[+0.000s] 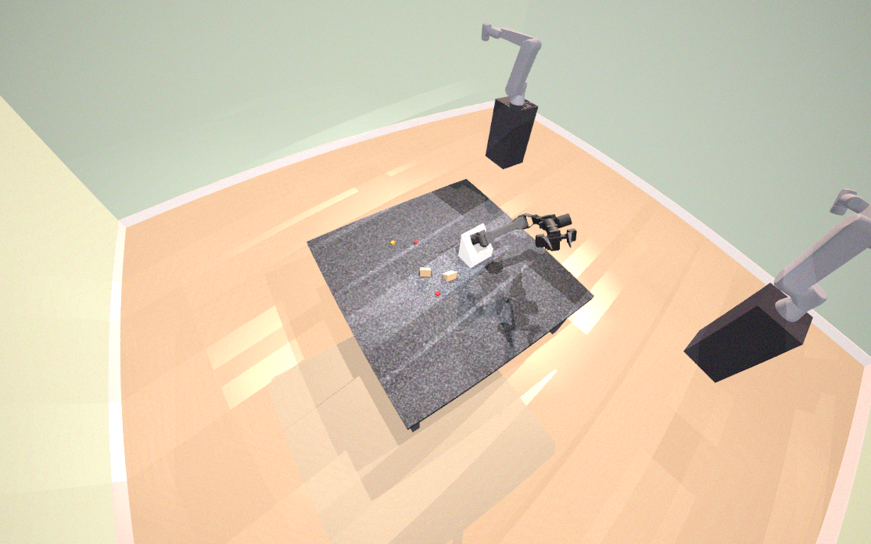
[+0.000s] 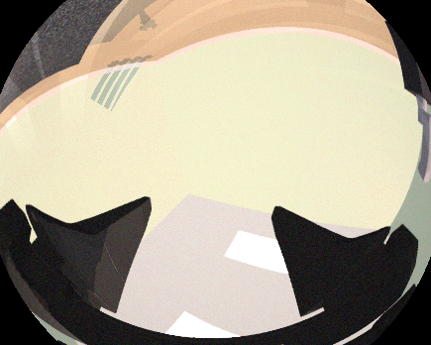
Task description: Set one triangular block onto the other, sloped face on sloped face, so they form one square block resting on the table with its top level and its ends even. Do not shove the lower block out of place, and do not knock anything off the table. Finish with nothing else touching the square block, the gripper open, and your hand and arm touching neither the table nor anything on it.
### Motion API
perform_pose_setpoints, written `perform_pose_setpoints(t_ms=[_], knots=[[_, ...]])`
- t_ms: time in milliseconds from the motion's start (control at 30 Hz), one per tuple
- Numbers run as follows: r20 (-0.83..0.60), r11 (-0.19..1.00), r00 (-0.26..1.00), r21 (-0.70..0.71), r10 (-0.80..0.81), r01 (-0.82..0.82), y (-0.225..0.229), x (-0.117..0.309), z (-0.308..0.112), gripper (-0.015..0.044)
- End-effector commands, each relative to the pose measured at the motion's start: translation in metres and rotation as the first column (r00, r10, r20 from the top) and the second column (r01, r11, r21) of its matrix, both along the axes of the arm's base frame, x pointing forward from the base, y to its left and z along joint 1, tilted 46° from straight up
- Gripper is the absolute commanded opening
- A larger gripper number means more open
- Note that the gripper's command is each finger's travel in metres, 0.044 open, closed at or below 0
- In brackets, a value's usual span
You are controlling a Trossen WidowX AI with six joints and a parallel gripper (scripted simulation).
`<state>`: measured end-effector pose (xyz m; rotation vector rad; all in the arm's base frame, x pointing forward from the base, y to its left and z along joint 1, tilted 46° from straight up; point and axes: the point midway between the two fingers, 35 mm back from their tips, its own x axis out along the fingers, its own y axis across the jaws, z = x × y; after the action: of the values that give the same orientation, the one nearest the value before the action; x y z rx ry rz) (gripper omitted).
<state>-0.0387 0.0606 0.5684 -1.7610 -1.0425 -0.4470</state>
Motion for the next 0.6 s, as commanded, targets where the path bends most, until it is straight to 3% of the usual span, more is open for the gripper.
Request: perform_pose_setpoints(t_ms=[0,133,300,567], knots=[[-0.006,1.0,1.0,0.003,0.003,-0.003,0.0,0.002,0.0,0.0426],[-0.152,0.995,0.985,0.08,0.076,-0.065,0.0,0.037,-0.001,0.044],[-0.452,0.941,0.852,0.314,0.263,-0.124,0.0,0.122,-0.016,0.044],[-0.644,0.863,0.676,0.504,0.359,0.023,-0.01,0.211,-0.052,0.044]])
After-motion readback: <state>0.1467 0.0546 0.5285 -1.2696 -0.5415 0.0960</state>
